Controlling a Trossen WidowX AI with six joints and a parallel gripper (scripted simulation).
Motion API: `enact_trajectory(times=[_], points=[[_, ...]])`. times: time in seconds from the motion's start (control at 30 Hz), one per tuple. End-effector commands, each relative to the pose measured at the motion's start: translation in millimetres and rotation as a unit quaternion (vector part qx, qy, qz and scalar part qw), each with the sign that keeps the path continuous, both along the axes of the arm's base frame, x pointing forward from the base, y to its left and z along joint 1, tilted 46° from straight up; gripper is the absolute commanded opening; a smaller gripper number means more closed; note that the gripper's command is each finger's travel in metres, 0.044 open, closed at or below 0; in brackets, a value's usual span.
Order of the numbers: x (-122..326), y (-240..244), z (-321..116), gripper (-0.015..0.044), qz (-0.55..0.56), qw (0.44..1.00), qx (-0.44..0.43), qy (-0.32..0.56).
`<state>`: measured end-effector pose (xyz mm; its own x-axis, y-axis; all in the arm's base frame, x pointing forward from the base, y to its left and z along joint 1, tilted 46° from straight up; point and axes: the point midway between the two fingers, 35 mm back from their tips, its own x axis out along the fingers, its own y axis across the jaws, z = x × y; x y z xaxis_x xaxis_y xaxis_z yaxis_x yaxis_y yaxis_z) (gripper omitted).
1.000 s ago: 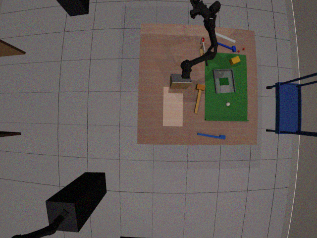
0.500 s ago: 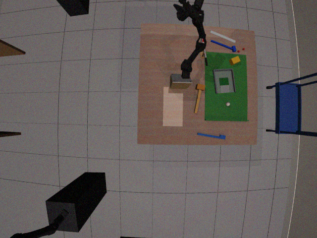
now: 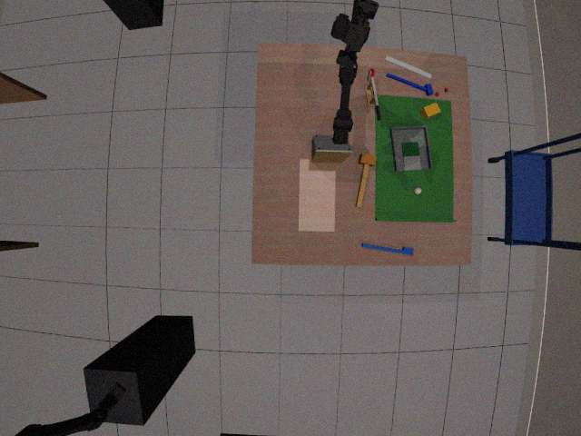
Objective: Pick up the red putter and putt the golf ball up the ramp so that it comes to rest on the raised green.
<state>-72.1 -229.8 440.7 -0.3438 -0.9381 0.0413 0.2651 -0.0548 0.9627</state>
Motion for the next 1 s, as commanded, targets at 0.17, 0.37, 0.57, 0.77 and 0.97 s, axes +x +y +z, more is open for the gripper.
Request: enact_trajectory(times=[0.17, 0.37, 0.57, 0.77, 0.97], points=[[123, -46, -67, 0.0440, 0.294, 0.914, 0.140, 0.243], [209, -33, -117, 0.0440, 0.480, 0.766, 0.147, 0.402], [277, 7, -159, 0.0440, 0.619, 0.587, 0.090, 0.515], [328, 70, -196, 0.0440, 0.718, 0.383, -0.017, 0.581], [359, 145, -228, 0.0440, 0.770, 0.173, -0.159, 0.593]])
